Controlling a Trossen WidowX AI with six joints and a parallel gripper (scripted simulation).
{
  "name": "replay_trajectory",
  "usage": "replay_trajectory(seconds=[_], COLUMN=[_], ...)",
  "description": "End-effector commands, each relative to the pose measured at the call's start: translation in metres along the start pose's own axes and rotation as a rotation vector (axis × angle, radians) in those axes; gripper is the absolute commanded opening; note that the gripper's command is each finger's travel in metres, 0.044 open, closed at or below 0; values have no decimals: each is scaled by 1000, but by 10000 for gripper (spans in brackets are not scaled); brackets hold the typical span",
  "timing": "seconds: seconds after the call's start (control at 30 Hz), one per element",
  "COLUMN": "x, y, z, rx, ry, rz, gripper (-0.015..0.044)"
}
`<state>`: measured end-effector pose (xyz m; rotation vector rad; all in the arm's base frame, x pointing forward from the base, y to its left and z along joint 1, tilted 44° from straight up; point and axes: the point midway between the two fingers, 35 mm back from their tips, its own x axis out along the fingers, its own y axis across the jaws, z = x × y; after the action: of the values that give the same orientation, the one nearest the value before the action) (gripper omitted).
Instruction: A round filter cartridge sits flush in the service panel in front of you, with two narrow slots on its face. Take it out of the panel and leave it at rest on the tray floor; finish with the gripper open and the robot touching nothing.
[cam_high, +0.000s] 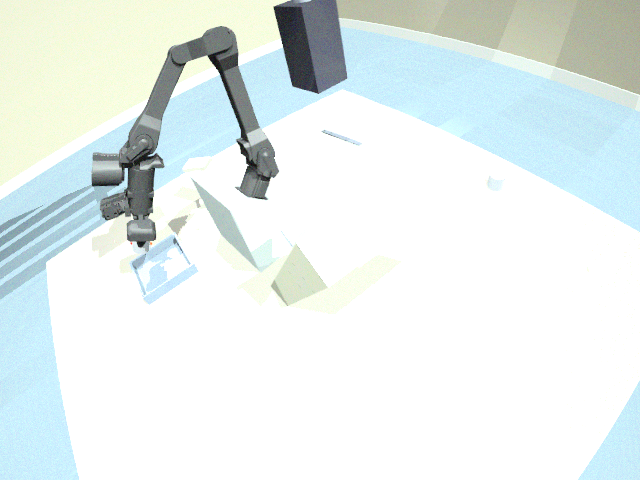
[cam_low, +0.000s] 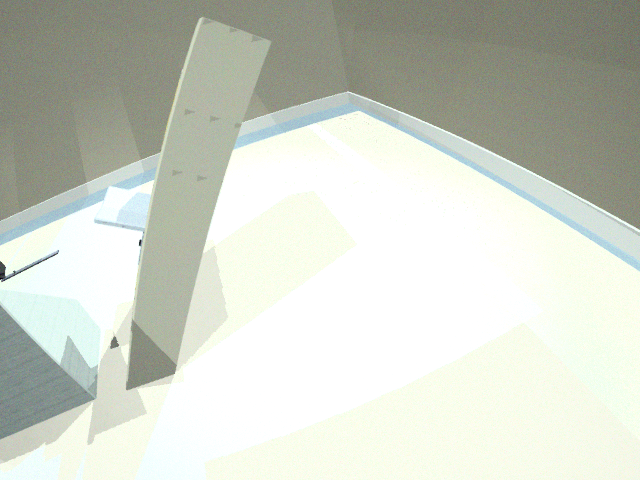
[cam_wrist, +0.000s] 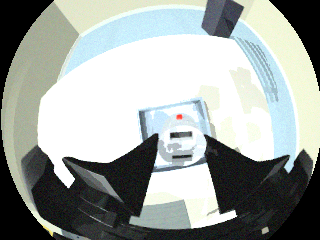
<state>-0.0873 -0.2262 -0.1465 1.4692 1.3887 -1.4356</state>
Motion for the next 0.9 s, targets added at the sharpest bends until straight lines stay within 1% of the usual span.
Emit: replay_trajectory(seconds=[0.0,0.4,0.6,0.87], x=[13,65,67,65], y=[-3,-2,-2,-2], z=[-8,-40,-42,-40], rx=[11,11,11,13], ry=[4,5,5,11], rz=[-9,-10,-10,-6], gripper=[0,0,0,210])
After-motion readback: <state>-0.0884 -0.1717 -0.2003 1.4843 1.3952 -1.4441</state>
